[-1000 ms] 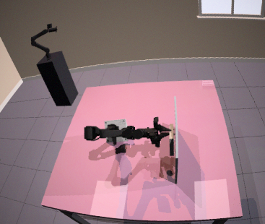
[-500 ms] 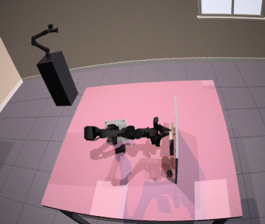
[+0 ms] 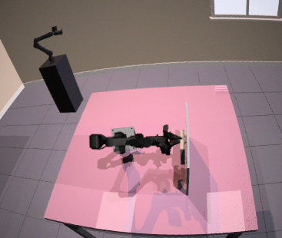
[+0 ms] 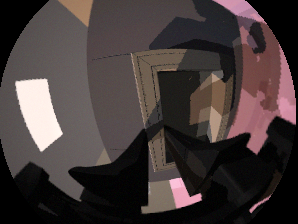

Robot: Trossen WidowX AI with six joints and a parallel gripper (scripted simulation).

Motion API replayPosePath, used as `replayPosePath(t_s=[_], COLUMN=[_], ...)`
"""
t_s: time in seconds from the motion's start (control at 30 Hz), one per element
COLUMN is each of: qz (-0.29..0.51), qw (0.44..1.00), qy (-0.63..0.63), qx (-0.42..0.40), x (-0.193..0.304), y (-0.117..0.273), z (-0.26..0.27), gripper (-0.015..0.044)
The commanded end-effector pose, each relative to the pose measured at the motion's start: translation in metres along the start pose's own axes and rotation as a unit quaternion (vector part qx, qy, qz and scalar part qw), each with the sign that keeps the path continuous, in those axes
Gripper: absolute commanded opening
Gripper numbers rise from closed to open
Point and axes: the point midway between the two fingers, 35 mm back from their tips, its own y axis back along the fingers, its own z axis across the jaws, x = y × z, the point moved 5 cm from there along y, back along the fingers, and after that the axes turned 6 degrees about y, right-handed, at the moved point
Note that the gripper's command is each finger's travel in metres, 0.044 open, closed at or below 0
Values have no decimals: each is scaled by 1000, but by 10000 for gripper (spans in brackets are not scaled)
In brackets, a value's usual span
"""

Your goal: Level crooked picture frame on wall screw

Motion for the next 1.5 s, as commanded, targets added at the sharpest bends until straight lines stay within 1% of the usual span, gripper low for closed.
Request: replayPosePath(t_s=[0.0,0.83,1.17,1.33,1.47], qz=[-1,-1,0,0,0], qw=[1000,997,998,998,1000], qy=[-16,-80,-69,-56,17], qx=[2,2,0,0,1], x=[0,-1,-1,-2,-8], y=[0,0,0,5,37], z=[0,2,2,2,2], gripper=[0,0,260,260,260])
